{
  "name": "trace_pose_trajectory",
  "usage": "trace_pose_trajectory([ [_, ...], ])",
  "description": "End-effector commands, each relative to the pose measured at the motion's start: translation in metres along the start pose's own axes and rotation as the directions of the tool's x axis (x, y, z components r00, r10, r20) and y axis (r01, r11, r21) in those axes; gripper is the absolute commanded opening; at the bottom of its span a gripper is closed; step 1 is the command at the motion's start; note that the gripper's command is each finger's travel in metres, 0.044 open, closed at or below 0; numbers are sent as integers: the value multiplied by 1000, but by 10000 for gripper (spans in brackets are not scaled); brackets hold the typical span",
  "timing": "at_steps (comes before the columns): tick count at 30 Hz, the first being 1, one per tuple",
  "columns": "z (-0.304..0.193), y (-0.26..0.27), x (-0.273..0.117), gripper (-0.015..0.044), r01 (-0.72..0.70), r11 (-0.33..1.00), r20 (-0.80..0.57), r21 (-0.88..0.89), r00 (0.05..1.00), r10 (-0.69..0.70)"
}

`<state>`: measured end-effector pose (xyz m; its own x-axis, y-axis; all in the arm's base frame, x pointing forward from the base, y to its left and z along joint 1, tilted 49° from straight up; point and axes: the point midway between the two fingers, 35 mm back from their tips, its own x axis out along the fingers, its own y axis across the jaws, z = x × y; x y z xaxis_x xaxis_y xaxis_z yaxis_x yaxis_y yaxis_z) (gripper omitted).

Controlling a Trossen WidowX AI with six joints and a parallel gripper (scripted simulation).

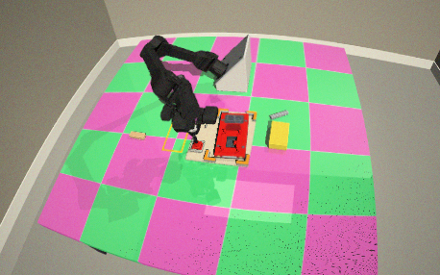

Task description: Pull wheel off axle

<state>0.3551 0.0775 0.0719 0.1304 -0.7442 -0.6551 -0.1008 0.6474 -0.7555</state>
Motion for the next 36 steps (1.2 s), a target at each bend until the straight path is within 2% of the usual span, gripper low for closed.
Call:
trace_pose_trajectory([
  [1, 0, 0, -13, 0, -7, 1000, 10, 11, 1000, 7],
  [3, -1, 0, -5, 0, -1, 1000, 3, -1, 1000, 1],
  [36, -53, -84, -12, 0, -4, 1000, 7, 7, 1000, 4],
])
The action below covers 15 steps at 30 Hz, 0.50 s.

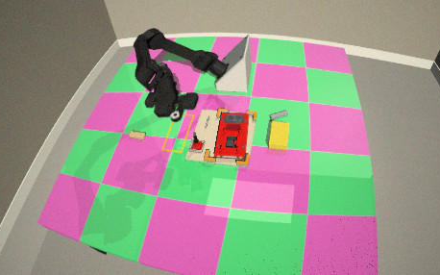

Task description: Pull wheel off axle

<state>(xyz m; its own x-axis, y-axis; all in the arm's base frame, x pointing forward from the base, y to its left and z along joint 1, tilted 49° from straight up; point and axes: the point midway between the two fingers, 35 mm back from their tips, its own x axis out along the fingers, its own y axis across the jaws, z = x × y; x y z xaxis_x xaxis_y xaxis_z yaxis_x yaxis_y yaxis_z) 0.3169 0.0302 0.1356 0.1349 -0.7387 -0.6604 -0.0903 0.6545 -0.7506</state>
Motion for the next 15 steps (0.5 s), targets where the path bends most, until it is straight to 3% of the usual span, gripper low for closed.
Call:
trace_pose_trajectory([
  [1, -10, -12, 0, 0, 3, 1000, 1, -4, 1000, -3],
  [15, -17, -20, 14, 0, 4, 1000, 2, -3, 1000, -4],
])
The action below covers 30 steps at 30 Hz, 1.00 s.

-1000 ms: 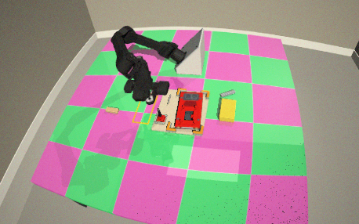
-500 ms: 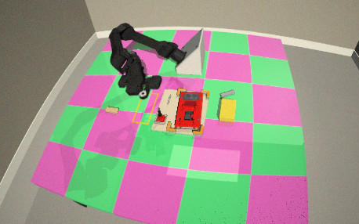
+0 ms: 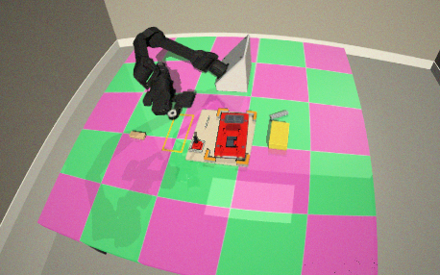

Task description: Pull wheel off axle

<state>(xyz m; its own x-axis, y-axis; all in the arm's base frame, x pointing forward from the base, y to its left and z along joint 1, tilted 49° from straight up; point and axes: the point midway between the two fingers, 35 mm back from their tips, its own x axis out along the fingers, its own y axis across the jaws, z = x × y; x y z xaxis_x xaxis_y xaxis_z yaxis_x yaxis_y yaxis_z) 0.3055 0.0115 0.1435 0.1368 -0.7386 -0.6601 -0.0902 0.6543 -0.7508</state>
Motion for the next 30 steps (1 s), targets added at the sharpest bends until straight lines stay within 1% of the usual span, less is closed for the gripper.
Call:
trace_pose_trajectory([
  [1, -3, -2, 9, 0, 4, 1000, 0, -3, 1000, -4],
  [7, -1, -2, 23, 0, 1, 1000, 0, -3, 1000, -1],
  [21, -2, -3, 93, 0, 6, 1000, 1, -2, 1000, -6],
  [26, -3, -4, 97, 0, 7, 1000, 1, -2, 1000, -7],
  [30, -1, -3, 94, 105, 3, 1000, -3, 3, 1000, -3],
])
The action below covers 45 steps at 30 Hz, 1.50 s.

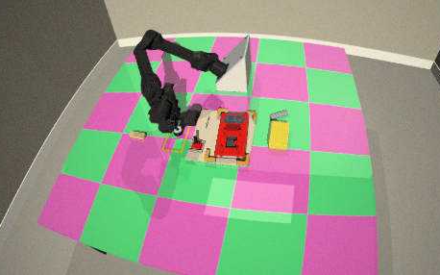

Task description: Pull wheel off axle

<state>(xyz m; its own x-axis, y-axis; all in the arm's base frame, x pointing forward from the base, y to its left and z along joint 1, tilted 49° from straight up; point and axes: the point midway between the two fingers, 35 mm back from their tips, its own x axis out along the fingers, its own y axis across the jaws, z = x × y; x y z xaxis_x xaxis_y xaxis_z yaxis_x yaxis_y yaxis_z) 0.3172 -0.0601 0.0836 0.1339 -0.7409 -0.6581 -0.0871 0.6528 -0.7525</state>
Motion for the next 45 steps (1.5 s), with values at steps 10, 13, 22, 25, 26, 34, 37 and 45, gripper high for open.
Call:
trace_pose_trajectory([
  [10, 1, 1, -15, 300, -2, 1000, 1, -1, 1000, 2],
  [13, 1, 1, -40, 300, -1, 1000, 2, -3, 1000, 1],
  [22, -10, 10, -60, 379, -3, 1000, 3, -18, 1000, 3],
  [25, -32, 23, -77, 440, -12, 1000, 3, -17, 1000, 12],
  [26, -40, 27, -82, 440, -13, 1000, 3, -17, 1000, 13],
  [34, -83, 39, -106, 440, -1, 1000, 0, -10, 1000, 1],
  [37, -83, 39, -106, 440, -1, 1000, 0, -10, 1000, 1],
  [45, -83, 39, -106, 440, -1, 1000, 0, -10, 1000, 1],
])
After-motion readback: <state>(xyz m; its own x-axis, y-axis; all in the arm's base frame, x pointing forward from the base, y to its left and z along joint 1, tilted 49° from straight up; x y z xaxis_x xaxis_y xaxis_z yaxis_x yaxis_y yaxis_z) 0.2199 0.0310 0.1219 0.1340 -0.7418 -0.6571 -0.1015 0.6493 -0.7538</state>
